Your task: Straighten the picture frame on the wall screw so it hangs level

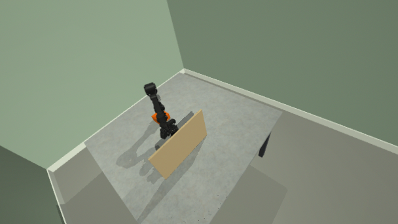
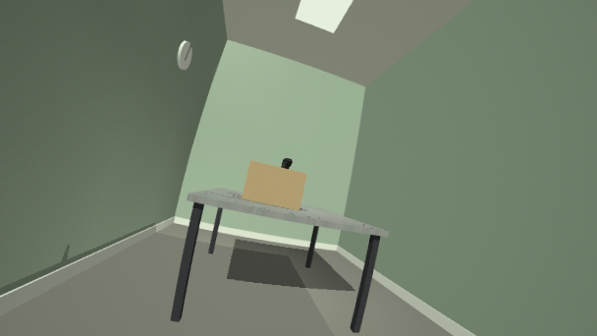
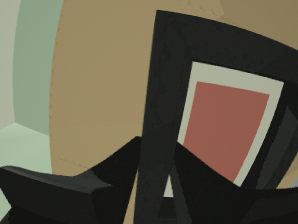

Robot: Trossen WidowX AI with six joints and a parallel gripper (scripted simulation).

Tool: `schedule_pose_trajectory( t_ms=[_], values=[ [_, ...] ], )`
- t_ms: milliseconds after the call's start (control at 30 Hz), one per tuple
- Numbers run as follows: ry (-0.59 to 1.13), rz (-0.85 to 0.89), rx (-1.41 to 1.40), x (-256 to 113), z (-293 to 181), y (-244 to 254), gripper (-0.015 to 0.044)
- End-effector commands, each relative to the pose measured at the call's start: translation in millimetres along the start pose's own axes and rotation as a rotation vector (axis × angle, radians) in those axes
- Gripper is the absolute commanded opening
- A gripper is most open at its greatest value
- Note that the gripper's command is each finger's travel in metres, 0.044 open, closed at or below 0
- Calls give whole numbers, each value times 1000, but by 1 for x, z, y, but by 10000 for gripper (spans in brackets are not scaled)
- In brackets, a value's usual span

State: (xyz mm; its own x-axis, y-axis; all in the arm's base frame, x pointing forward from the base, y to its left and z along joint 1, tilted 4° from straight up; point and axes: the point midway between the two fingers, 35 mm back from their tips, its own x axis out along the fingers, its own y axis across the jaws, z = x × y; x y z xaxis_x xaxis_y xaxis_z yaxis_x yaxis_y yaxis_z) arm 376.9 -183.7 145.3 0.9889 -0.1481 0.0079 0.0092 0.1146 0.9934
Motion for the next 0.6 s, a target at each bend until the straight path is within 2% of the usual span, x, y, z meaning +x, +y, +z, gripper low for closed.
schedule_pose_trajectory(
  t_ms=[0,567],
  values=[
    [-4,-1,4,0,0,1,0],
    [-4,-1,4,0,0,6,0]
  ],
)
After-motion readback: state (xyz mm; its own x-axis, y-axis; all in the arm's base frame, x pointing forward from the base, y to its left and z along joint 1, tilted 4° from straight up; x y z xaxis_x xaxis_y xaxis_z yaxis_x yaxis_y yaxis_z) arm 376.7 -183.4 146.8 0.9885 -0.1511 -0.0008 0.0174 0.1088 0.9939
